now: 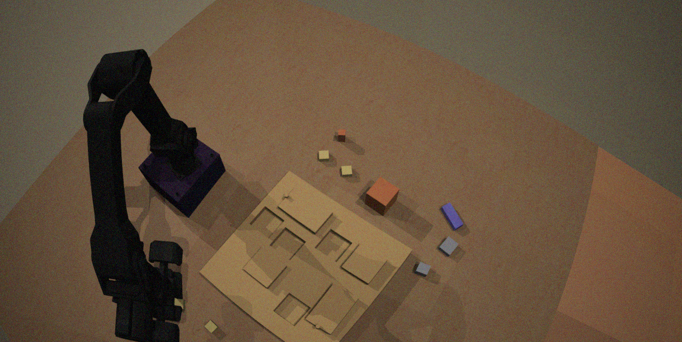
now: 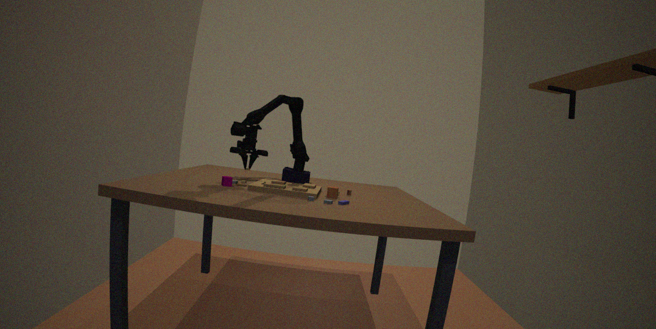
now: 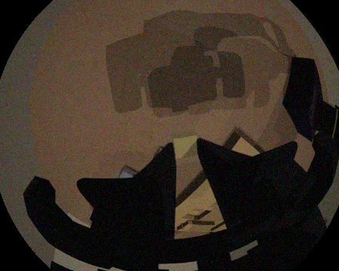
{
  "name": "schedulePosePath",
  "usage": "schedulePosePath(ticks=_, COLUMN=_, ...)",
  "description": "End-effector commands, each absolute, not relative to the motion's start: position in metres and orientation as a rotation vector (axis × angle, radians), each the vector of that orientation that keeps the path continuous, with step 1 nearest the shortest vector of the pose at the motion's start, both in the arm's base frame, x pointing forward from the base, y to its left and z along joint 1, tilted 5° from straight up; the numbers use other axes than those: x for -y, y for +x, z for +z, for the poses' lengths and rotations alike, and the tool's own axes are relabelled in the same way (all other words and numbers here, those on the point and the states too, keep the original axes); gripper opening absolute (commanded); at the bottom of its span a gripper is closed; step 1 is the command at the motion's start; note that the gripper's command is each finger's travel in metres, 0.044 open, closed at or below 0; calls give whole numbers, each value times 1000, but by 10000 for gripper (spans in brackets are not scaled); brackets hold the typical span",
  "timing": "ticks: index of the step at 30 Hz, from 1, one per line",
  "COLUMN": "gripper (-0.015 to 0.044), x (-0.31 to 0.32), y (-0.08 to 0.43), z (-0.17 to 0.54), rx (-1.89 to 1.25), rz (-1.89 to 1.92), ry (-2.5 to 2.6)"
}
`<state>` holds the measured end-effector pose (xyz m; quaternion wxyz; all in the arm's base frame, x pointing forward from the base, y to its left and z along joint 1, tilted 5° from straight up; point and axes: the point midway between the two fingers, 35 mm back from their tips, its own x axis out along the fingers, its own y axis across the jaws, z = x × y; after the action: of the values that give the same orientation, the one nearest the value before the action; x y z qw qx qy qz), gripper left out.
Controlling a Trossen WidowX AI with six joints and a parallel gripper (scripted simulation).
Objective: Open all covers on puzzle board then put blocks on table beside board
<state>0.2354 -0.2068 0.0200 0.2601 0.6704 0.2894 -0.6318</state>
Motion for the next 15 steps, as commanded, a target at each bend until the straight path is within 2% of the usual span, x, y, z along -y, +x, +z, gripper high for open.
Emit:
schedulePosePath(ticks=1, gripper=80, x=205, y=234, z=10, rx=-789, rz=-1722, ry=1814)
schedulePosePath(ticks=15, gripper=80, x=203, y=233, z=-13, rx=-789, rz=-1722, ry=1814)
